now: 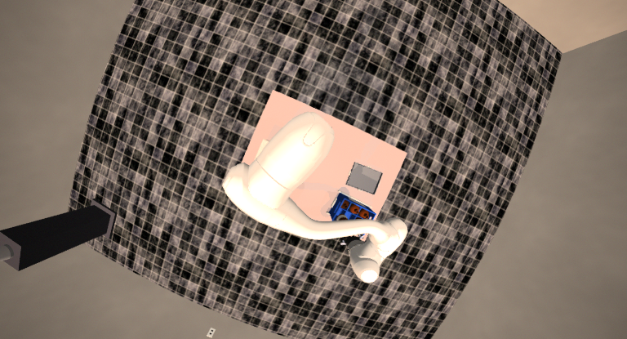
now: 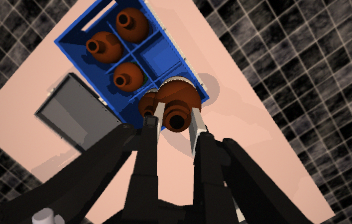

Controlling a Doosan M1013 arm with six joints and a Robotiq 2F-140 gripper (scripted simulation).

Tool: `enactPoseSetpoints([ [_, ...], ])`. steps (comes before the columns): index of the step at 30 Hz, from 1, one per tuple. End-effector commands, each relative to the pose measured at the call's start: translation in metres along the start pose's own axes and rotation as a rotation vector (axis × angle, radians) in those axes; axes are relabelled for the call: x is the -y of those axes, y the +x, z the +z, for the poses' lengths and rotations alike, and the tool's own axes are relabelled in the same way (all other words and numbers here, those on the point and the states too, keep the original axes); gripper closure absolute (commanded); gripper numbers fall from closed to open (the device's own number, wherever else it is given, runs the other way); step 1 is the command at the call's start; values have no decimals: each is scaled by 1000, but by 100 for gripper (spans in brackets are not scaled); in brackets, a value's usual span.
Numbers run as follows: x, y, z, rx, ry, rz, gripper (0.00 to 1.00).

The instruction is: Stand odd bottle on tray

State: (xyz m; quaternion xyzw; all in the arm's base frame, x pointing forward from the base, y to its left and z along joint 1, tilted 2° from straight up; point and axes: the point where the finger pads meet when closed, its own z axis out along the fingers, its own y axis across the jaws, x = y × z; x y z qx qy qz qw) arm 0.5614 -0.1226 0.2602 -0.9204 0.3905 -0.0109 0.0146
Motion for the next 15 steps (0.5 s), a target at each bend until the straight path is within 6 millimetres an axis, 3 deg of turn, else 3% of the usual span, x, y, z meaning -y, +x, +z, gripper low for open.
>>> enactPoseSetpoints([
  [1,0,0,0,0,0,0,100],
  [15,2,-2,0,0,0,0,100],
])
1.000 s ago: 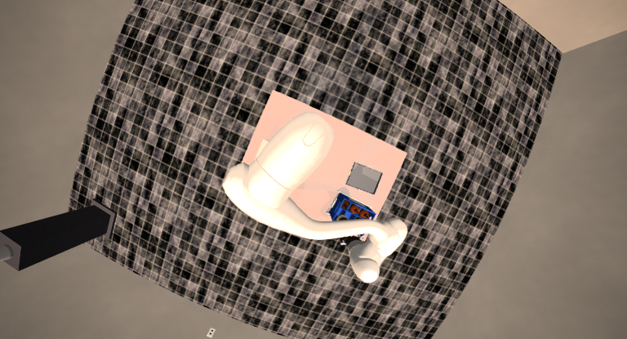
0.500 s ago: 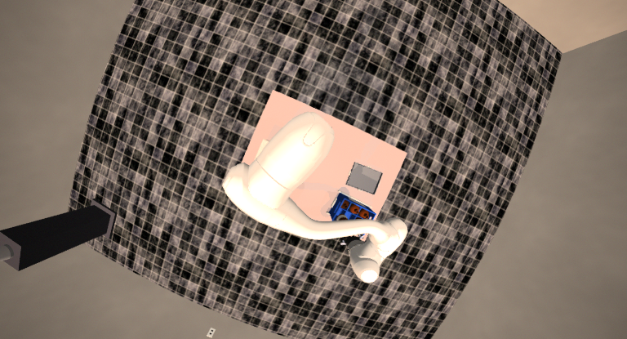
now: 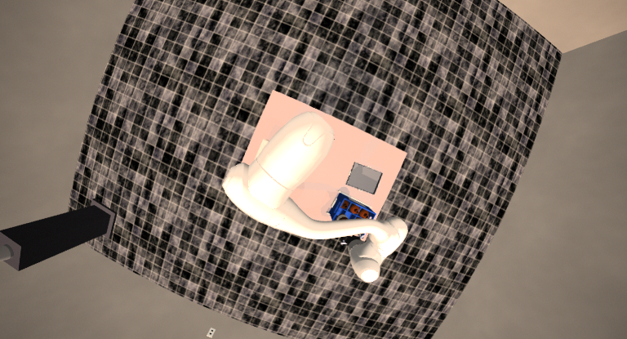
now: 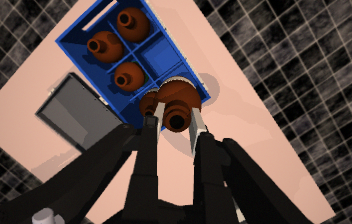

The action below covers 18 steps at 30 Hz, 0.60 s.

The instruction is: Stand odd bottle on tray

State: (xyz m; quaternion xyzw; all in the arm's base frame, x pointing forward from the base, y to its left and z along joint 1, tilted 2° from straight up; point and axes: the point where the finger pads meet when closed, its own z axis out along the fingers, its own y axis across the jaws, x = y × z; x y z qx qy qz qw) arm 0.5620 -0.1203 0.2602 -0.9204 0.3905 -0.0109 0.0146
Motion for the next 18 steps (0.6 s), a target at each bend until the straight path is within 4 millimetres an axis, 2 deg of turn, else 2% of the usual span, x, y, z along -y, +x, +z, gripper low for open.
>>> enactPoseSetpoints([
  [1,1,0,0,0,0,0,100],
  [18,8,-5,0,0,0,0,100],
])
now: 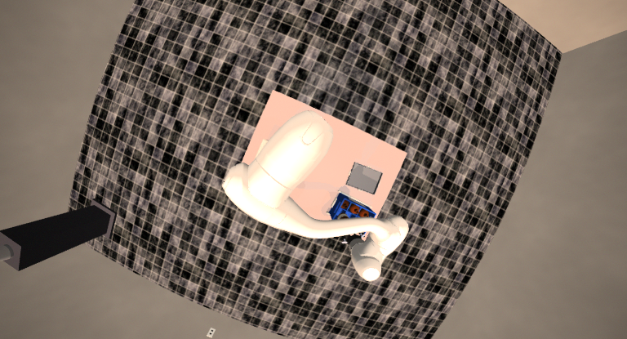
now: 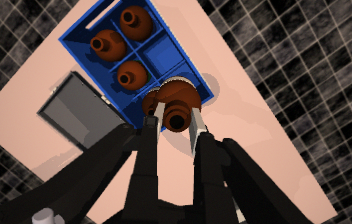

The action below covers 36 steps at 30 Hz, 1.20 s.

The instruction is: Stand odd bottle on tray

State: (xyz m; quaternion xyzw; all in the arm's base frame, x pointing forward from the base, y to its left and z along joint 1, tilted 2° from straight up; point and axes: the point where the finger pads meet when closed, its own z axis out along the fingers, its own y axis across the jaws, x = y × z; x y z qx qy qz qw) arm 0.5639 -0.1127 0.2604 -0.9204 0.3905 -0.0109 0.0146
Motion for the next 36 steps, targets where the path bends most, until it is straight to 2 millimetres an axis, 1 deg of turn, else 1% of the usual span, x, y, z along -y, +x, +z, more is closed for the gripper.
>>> enactPoseSetpoints([
  [1,2,-1,0,0,0,0,100],
  [14,10,-6,0,0,0,0,100],
  [36,33,-21,0,0,0,0,100],
])
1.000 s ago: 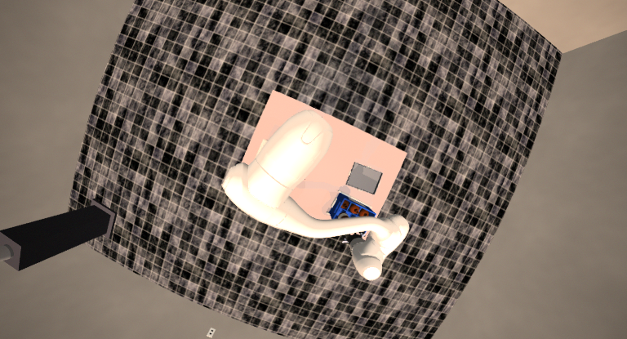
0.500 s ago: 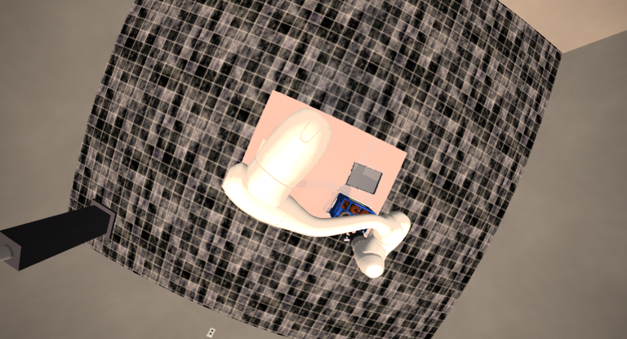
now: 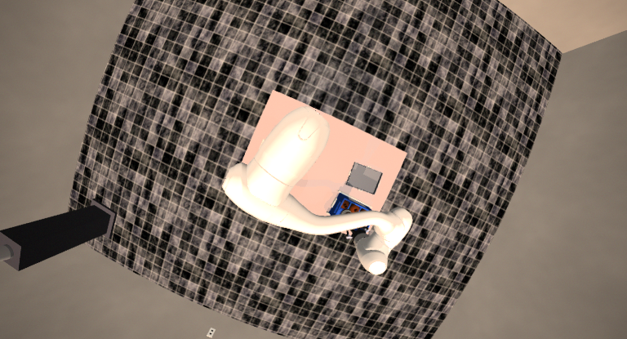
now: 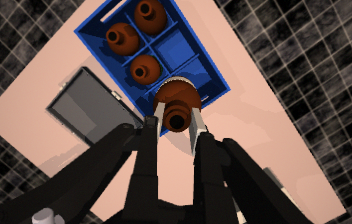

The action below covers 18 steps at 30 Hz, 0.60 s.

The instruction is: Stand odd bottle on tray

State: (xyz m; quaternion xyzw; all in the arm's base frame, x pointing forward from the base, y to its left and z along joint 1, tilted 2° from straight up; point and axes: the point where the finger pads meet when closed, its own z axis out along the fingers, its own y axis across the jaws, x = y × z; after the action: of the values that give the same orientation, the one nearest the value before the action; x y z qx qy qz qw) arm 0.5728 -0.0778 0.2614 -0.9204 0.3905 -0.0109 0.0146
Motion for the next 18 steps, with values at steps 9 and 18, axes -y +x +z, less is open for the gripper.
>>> enactPoseSetpoints([
  [9,16,-10,0,0,0,0,100],
  [18,27,-17,0,0,0,0,100],
])
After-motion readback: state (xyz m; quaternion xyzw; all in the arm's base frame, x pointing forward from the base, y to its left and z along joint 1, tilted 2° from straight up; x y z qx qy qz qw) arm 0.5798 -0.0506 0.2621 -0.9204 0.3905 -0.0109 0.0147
